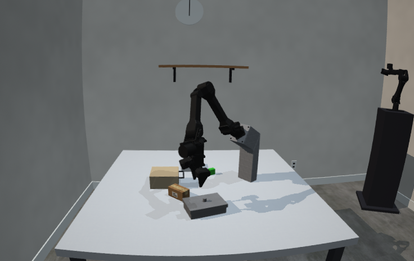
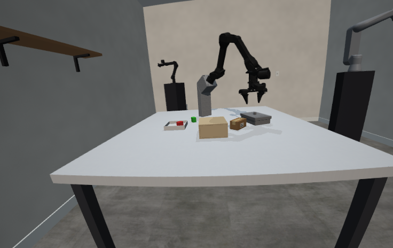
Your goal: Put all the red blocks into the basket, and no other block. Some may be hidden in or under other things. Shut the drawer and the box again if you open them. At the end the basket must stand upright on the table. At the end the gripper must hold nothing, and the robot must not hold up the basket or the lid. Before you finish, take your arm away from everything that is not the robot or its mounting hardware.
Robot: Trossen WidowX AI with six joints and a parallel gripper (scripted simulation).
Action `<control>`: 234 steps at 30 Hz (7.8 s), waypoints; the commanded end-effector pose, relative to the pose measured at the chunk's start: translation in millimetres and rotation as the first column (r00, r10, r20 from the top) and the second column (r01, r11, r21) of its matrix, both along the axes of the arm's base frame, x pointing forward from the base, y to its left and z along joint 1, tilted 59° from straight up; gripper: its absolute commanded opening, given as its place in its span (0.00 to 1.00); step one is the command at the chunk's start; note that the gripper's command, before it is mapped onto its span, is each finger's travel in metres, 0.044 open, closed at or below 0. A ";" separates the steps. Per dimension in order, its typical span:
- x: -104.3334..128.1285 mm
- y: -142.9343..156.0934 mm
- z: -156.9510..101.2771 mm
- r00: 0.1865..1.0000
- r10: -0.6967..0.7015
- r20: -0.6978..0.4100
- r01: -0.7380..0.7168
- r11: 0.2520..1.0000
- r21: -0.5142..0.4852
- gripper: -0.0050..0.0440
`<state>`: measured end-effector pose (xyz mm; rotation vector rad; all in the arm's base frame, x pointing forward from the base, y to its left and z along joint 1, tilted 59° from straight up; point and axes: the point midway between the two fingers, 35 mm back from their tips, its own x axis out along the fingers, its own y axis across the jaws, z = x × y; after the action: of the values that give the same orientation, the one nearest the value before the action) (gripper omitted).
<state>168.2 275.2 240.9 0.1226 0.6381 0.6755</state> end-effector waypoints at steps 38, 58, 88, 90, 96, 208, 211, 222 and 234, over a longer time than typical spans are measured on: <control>14.3 75.6 -50.8 1.000 0.006 0.008 -0.005 1.000 -0.018 0.10; 4.7 65.8 -42.6 1.000 0.006 0.008 -0.005 1.000 -0.018 0.10; -99.0 44.8 -66.8 0.936 0.260 0.236 -0.184 0.935 -0.302 0.10; -99.0 44.8 -66.8 0.936 0.260 0.236 -0.184 0.935 -0.302 0.10; -135.1 46.6 -106.6 0.862 0.398 0.313 -0.236 0.862 -0.448 0.10; -181.4 28.5 -181.8 0.369 0.877 0.307 -0.145 0.381 -0.913 0.70; -171.2 32.6 -165.1 0.365 0.880 0.305 -0.143 0.377 -0.915 0.70; -106.4 38.2 -83.2 0.353 0.887 0.299 -0.136 0.365 -0.921 0.70; -50.1 24.6 -34.0 0.349 0.889 0.297 -0.134 0.361 -0.923 0.70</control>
<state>113.6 302.0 199.1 -1.3521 -0.0224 0.9978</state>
